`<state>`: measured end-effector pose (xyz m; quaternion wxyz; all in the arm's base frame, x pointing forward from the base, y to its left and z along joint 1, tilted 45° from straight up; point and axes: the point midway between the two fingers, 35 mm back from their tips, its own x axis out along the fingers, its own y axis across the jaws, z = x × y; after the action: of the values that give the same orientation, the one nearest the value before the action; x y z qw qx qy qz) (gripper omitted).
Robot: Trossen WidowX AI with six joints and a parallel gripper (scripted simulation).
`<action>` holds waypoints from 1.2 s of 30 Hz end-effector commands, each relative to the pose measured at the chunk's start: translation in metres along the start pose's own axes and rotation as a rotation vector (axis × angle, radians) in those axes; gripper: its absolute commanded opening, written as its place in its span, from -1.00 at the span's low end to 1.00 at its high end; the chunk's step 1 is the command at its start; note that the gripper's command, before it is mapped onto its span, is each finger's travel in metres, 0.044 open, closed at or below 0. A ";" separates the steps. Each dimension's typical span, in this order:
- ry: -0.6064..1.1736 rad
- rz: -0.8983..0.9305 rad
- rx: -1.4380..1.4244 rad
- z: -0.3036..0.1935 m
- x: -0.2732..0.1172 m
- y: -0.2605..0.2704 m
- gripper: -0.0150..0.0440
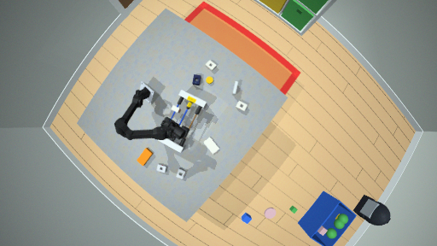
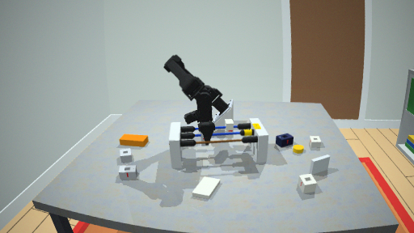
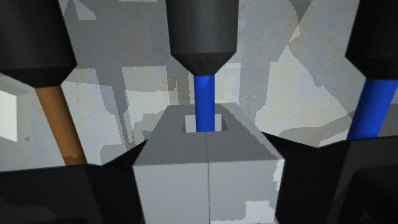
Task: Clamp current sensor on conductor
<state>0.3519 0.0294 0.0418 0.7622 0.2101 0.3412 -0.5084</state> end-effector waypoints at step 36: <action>0.000 0.000 0.000 0.000 0.000 0.000 0.02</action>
<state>0.3519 0.0294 0.0418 0.7622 0.2101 0.3412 -0.5084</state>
